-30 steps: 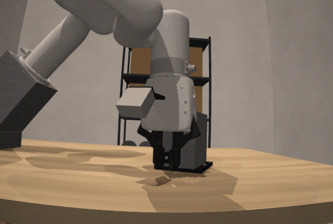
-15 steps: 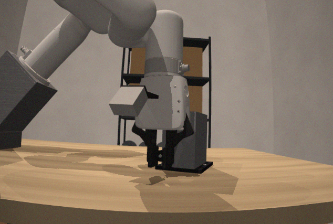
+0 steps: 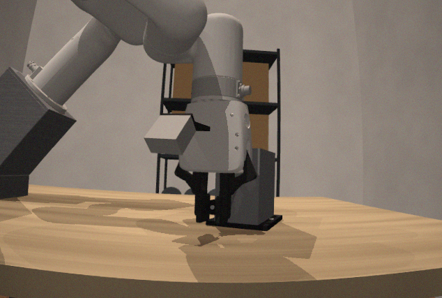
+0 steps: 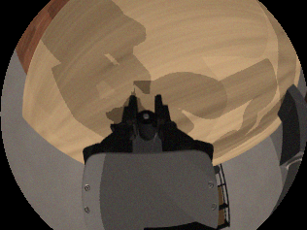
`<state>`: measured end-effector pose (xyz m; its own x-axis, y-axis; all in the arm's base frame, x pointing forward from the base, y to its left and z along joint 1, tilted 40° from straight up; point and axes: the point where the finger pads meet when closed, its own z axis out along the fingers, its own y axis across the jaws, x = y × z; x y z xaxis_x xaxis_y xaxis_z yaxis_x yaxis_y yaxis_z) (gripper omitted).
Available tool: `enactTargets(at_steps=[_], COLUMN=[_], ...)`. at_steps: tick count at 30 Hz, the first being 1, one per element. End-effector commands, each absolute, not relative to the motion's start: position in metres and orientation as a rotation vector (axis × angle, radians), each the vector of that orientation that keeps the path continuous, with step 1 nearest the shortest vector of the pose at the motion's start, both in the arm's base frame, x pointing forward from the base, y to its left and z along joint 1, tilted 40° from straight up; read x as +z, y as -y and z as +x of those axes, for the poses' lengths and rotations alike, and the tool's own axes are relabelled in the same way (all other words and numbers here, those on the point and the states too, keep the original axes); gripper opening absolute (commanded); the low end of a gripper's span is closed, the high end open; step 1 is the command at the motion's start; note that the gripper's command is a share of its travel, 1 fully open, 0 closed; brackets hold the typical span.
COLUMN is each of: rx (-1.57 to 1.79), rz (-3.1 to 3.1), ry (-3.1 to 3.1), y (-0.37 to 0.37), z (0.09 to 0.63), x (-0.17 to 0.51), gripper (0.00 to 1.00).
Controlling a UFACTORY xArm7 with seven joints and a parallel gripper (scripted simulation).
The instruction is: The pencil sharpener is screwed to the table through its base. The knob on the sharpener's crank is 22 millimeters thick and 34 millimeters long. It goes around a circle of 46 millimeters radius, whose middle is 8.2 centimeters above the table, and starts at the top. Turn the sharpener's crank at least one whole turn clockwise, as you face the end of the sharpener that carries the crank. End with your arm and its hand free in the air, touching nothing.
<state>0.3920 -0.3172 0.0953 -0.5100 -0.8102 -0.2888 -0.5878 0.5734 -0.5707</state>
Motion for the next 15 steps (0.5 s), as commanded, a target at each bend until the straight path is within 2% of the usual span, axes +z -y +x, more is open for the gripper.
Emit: enactTargets(at_steps=[1, 15], rx=[-0.555, -0.555], rz=[-1.114, -1.114], ry=[-2.273, -2.273], y=[0.3179, 0.3141], z=[0.3918, 0.3866], x=[0.0965, 0.0951], gripper=[0.0, 0.0])
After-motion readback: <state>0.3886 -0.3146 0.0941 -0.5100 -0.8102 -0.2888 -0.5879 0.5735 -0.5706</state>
